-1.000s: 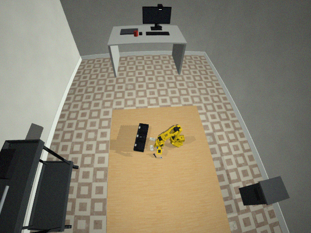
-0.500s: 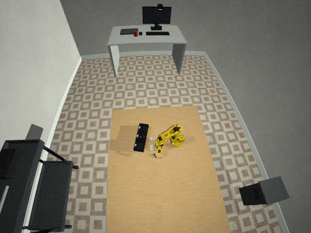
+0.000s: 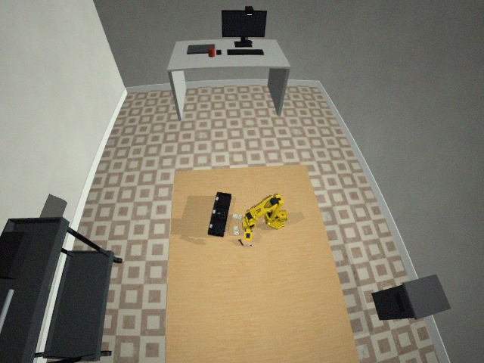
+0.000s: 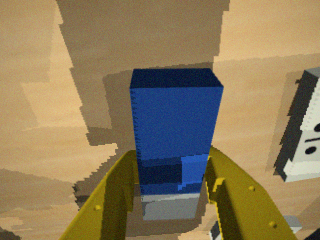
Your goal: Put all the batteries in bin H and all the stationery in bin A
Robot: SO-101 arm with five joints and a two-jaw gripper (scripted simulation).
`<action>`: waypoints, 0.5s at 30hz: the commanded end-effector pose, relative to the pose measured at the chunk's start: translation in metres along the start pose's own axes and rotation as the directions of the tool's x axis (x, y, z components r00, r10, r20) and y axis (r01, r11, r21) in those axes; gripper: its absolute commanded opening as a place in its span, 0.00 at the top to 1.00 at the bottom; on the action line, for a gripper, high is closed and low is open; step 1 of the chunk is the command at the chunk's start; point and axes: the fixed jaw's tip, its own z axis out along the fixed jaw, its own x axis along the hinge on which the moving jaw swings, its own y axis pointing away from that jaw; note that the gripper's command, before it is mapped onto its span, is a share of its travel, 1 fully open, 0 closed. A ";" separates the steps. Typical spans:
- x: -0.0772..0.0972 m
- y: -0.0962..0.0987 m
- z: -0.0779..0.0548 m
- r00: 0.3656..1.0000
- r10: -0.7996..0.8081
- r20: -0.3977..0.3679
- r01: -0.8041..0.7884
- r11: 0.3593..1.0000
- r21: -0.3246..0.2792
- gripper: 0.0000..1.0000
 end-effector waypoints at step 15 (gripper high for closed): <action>-0.002 -0.001 -0.001 1.000 -0.013 0.007 0.013 1.000 0.011 1.00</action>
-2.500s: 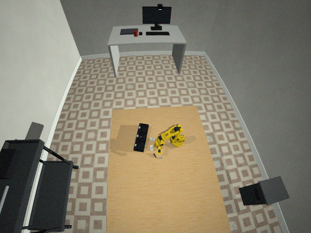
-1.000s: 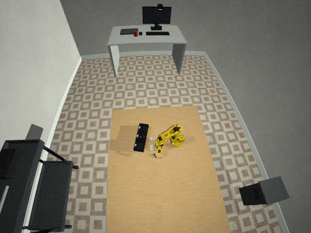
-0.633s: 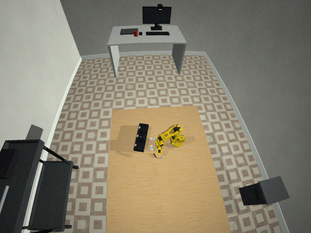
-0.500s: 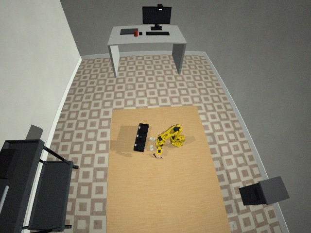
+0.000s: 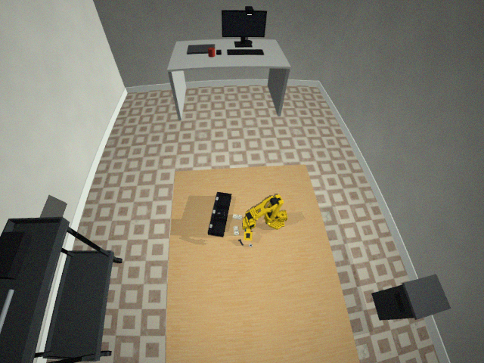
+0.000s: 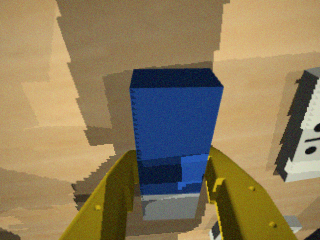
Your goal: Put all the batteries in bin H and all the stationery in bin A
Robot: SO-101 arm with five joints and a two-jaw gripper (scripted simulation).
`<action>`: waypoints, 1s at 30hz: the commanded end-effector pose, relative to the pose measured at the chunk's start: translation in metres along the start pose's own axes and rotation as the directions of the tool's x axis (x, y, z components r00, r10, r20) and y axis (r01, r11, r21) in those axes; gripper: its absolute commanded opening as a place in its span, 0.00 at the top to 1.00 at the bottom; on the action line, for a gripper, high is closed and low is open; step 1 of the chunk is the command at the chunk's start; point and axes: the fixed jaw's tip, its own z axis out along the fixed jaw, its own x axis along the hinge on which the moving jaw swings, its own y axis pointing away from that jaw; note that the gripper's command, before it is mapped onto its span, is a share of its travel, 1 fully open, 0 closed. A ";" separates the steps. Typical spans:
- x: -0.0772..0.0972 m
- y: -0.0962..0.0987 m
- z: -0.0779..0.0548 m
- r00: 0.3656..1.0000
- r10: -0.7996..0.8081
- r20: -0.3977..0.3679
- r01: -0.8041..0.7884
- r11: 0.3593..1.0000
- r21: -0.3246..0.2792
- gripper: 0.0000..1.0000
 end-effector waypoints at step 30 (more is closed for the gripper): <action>-0.003 -0.004 -0.013 1.000 -0.013 0.007 0.013 1.000 0.011 1.00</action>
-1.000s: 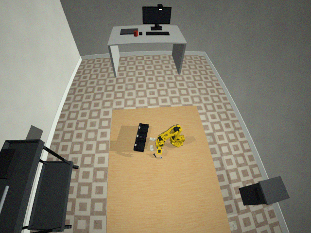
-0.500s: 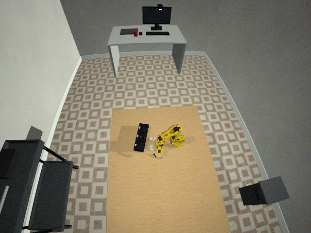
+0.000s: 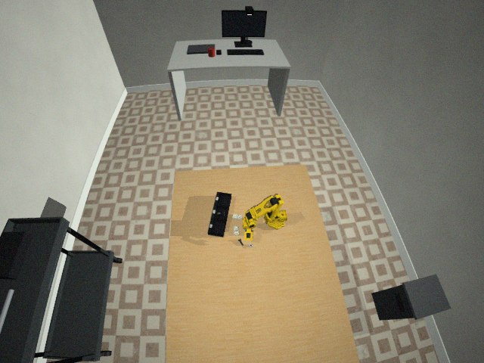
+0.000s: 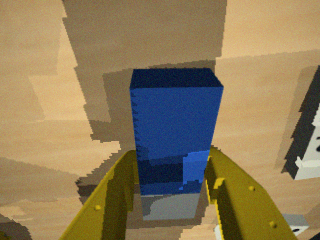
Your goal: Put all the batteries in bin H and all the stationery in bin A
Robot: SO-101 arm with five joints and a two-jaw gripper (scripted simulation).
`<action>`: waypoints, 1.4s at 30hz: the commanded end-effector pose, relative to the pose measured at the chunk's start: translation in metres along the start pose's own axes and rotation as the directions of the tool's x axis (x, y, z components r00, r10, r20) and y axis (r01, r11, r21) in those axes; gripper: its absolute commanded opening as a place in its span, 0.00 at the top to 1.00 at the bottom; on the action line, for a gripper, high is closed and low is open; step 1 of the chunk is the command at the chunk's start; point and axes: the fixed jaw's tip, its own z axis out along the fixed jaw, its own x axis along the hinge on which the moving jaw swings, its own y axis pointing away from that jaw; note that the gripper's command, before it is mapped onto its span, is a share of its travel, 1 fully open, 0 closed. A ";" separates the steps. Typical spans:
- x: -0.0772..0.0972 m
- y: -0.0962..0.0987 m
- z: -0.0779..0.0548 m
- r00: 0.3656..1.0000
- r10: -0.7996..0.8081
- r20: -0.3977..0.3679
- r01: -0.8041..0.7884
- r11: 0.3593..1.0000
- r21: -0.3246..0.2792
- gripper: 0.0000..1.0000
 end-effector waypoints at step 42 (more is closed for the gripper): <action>0.022 -0.030 -0.057 0.979 -0.204 0.009 0.203 0.978 0.044 1.00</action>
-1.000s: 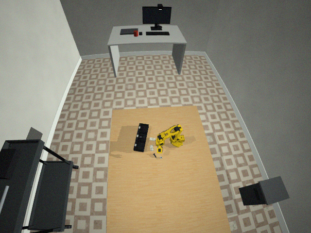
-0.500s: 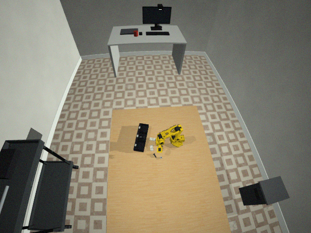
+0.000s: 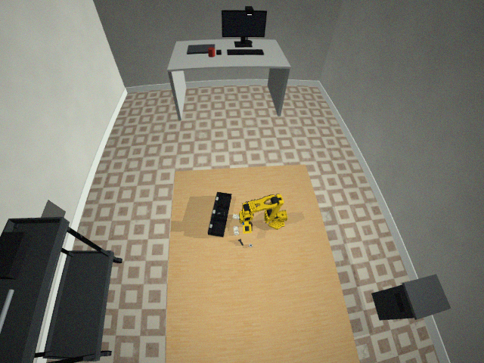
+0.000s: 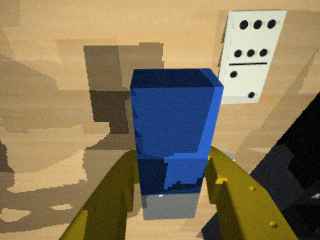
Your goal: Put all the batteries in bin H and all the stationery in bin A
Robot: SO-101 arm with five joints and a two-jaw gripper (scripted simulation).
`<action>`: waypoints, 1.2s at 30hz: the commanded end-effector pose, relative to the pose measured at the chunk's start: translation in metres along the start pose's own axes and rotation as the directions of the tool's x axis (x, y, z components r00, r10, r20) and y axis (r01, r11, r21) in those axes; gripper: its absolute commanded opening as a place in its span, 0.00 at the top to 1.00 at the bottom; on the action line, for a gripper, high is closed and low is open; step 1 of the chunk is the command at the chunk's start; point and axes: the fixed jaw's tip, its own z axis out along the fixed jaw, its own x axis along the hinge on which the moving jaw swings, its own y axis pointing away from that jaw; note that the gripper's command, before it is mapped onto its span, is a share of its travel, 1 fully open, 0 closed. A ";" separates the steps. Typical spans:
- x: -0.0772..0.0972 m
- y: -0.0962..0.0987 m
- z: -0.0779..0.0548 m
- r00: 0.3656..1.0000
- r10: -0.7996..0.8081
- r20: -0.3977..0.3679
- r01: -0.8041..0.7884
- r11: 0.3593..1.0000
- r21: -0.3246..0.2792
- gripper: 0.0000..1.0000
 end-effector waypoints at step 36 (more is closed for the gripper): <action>0.061 -0.040 -0.024 0.925 -0.378 -0.031 0.380 0.923 0.060 1.00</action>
